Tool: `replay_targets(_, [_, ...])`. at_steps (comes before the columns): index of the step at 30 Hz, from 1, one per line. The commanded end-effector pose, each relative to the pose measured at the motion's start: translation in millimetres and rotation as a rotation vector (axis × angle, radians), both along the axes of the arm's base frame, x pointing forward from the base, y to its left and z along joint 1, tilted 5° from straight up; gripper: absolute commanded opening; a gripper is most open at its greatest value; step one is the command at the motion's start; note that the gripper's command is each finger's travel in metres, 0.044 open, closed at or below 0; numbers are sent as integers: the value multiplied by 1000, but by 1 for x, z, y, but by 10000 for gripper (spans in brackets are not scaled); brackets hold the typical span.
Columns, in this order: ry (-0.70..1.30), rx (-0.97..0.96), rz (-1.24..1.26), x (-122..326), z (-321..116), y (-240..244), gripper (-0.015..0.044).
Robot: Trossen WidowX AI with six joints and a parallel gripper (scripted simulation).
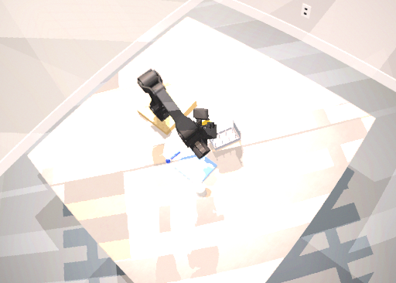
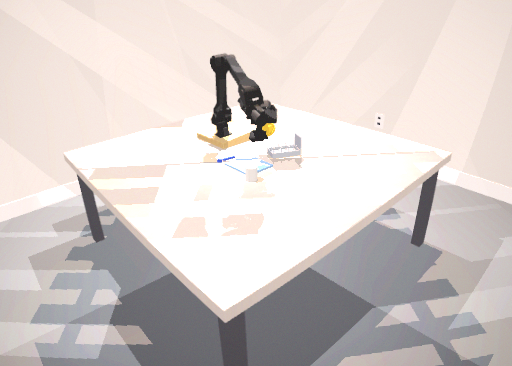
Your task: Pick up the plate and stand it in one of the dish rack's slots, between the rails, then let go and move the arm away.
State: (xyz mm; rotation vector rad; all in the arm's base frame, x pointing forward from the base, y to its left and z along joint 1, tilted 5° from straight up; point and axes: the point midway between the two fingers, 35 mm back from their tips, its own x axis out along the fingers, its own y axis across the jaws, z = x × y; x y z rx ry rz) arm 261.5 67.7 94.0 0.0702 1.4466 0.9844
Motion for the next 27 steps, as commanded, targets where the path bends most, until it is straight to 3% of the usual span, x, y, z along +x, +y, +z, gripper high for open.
replay_targets(1, [-38,77,38,-2,-5,1,0])
replay_targets(27, [-570,505,178,0,-19,-9,0])
